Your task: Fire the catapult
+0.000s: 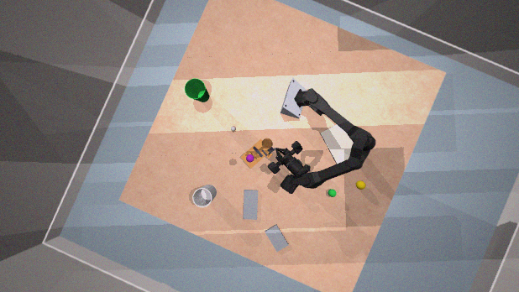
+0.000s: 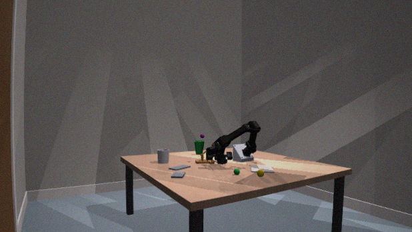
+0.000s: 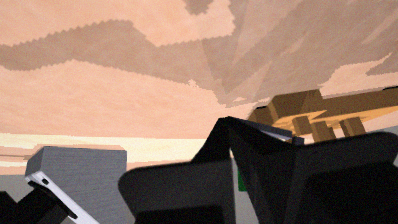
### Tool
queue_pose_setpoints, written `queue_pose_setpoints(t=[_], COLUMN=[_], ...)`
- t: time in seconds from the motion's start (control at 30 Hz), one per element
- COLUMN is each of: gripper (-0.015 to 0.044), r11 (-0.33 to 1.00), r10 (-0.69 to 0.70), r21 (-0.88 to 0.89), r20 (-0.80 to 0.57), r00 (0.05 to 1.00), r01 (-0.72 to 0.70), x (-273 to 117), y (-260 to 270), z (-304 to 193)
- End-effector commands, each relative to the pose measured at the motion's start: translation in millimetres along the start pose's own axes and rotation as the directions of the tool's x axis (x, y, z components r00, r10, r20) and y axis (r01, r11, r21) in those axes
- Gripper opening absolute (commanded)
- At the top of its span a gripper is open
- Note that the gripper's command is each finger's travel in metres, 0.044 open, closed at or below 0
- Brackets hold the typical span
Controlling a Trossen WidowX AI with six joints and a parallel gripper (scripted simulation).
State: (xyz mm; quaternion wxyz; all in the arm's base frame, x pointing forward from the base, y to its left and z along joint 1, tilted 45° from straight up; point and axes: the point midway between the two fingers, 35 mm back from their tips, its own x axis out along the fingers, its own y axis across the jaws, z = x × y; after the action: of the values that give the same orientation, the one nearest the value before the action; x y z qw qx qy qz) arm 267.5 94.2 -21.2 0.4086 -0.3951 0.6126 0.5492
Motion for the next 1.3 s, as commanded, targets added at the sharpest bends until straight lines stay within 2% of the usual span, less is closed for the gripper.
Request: queue_pose_setpoints(t=[0.0, 0.2, 0.3, 0.33, 0.37, 0.5, 0.9, 1.27], gripper=[0.0000, 0.0000, 0.0000, 0.0000, 0.0026, 0.0131, 0.0440, 0.0440], r11=[1.000, 1.000, 1.000, 1.000, 1.000, 0.997, 0.917, 0.757], r10=[0.008, -0.004, -0.006, -0.006, -0.010, -0.031, -0.180, -0.334], r21=[0.007, 0.004, 0.003, 0.003, 0.013, 0.069, 0.389, 0.651], r20=[0.001, 0.000, -0.001, -0.001, 0.008, 0.036, 0.198, 0.324], r00=[1.000, 1.000, 1.000, 1.000, 1.000, 0.999, 0.964, 0.885], r01=[-0.008, 0.004, 0.006, 0.006, 0.010, 0.029, 0.091, 0.047], x=[-17, -106, -128, -128, -115, -112, -104, -101], y=[-3, -5, -1, -1, -6, -17, -83, -142], z=[-5, -35, -45, -45, -39, -41, -58, -82])
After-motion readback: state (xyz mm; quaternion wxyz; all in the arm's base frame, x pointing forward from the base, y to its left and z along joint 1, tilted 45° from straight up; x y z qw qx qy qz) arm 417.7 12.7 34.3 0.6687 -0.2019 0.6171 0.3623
